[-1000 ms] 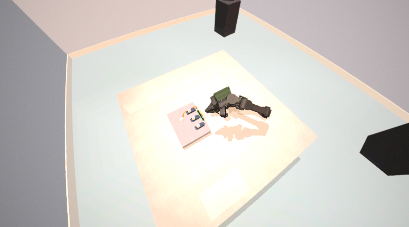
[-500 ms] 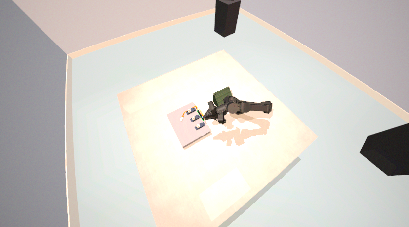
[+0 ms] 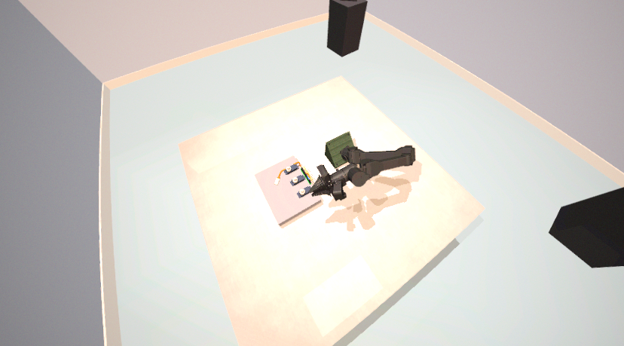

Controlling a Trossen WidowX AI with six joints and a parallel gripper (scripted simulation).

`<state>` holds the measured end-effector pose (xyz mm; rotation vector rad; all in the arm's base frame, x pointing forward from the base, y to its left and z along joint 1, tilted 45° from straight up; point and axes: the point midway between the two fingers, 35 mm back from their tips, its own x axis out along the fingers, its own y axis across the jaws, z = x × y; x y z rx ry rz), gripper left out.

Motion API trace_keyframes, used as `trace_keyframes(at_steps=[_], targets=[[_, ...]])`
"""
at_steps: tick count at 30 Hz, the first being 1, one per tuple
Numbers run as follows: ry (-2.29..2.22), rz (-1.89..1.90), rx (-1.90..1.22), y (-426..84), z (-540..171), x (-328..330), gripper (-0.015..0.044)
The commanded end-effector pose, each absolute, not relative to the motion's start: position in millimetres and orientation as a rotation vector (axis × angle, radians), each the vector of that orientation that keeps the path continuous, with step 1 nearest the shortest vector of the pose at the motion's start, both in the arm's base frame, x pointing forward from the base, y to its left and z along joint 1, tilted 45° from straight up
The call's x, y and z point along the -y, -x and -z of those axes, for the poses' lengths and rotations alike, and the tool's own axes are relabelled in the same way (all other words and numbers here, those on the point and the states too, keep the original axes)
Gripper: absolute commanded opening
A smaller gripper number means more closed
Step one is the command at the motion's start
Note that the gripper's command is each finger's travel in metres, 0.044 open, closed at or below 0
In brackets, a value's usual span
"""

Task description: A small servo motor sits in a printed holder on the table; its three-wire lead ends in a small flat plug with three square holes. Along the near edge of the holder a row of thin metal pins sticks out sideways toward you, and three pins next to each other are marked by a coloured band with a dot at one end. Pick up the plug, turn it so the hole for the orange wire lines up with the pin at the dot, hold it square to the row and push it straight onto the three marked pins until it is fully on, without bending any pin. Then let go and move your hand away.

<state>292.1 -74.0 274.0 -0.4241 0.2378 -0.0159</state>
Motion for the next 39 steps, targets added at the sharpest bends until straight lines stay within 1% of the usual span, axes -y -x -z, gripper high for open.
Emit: trace_keyframes(at_steps=[1, 19, 27, 39], targets=[[0.358, 0.025, -0.186, -299.6, -283.0, 61.7, 0.0115], [0.021, 0.003, 0.049, -315.1, -325.8, 2.9, 0.0115], [0.135, -0.015, -0.134, -345.7, -303.3, 12.9, 0.0115], [0.296, -0.127, -0.502, -393.9, -243.7, 42.8, 0.0115]])
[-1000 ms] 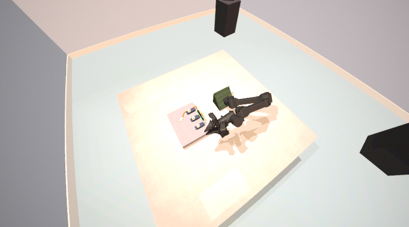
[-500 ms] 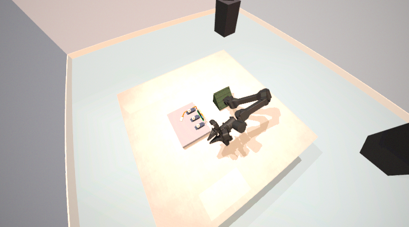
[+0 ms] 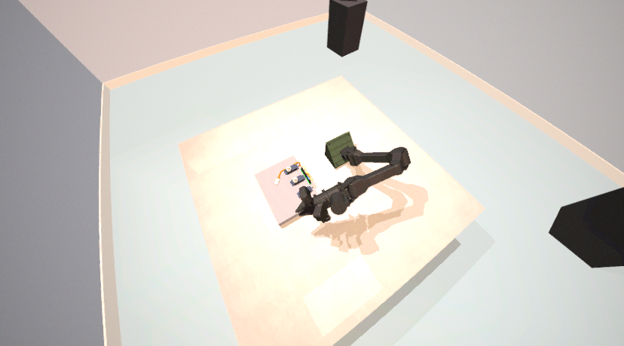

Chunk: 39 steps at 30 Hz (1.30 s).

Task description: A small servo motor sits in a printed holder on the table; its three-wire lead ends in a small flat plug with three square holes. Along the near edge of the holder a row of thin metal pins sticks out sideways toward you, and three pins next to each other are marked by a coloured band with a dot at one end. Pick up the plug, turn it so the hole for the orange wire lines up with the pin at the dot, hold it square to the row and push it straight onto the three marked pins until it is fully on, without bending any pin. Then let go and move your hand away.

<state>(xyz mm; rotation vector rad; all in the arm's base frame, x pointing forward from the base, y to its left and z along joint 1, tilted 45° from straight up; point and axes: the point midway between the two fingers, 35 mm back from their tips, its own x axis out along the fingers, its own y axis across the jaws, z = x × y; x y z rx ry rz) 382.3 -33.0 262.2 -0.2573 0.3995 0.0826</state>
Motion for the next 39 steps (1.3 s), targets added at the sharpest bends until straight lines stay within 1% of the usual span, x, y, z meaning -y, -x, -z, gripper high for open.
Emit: trace_keyframes(at_steps=[1, 11, 21, 28, 34, 39], targets=[[0.305, -0.142, -0.532, -397.0, -237.9, 45.8, 0.0115], [0.338, -0.333, -0.82, -417.8, -174.2, 79.5, 0.0115], [0.249, -0.59, -1.027, -418.4, -107.6, 114.7, 0.0115], [0.119, -0.772, -1.089, -408.9, -65.6, 136.6, 0.0115], [-0.028, -0.911, -1.084, -396.8, -33.2, 153.5, 0.0115], [-0.067, -0.94, -1.075, -393.5, -26.0, 157.3, 0.0115]])
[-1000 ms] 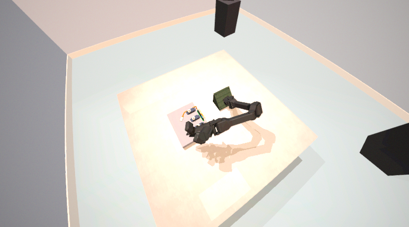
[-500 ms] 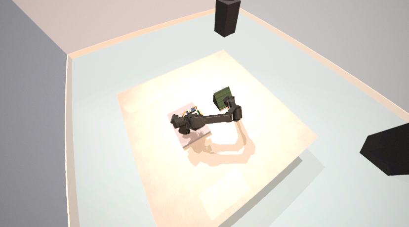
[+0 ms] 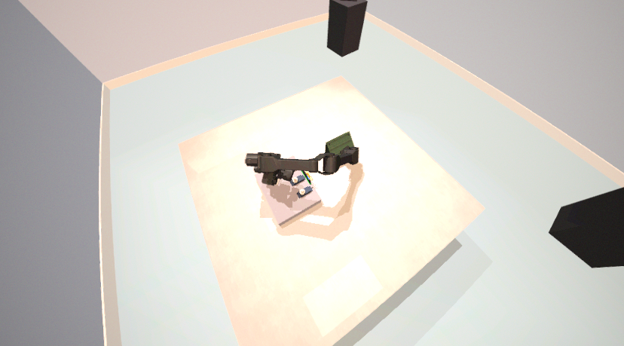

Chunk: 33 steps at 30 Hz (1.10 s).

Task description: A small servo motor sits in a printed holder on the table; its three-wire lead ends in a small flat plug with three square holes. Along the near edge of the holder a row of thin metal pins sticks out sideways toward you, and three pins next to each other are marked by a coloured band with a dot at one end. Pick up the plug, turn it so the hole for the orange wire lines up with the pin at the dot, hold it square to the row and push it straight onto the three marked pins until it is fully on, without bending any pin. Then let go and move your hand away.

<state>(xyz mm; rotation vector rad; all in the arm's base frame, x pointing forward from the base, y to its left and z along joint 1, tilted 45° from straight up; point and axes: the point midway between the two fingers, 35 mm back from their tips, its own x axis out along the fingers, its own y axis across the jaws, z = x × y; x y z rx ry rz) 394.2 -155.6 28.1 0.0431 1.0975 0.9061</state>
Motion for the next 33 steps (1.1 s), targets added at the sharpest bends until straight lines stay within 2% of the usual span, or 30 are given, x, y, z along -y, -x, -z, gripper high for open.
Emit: trace_keyframes(at_steps=[1, 27, 30, 33], targets=[[-0.067, -0.94, -1.075, -393.5, -26.0, 157.3, 0.0115], [-0.067, -0.94, -1.074, -399.4, 2.5, 129.9, 0.0115], [-0.067, -0.94, -1.074, -399.4, 2.5, 129.9, 0.0036], [-0.067, -0.94, -1.074, -399.4, 2.5, 129.9, 0.0016]])
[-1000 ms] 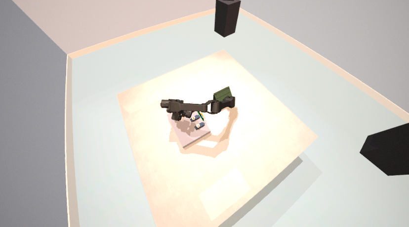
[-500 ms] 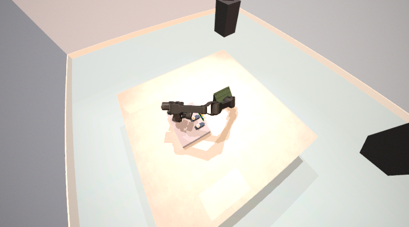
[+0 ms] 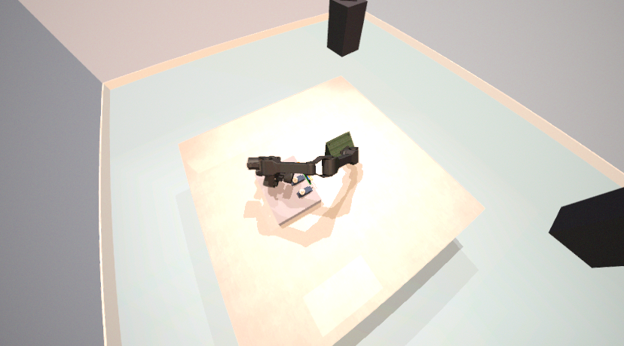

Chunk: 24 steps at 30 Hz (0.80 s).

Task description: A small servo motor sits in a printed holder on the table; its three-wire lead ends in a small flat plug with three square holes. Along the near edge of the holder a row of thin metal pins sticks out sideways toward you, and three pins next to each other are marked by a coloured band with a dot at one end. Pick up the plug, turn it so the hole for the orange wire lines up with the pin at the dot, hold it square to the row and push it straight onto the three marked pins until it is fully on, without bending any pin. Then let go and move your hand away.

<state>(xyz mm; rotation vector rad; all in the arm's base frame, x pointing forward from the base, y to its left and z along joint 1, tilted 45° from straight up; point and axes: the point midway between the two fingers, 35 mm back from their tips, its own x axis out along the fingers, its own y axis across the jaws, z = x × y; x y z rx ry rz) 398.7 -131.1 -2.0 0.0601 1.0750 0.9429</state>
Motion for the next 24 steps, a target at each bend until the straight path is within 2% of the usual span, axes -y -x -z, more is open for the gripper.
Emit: trace_keyframes(at_steps=[1, 24], targets=[[-0.067, -0.94, -1.074, -399.4, 2.5, 129.9, 0.001], [-0.082, -0.929, -1.086, -386.3, -42.1, 169.6, 0.0]])
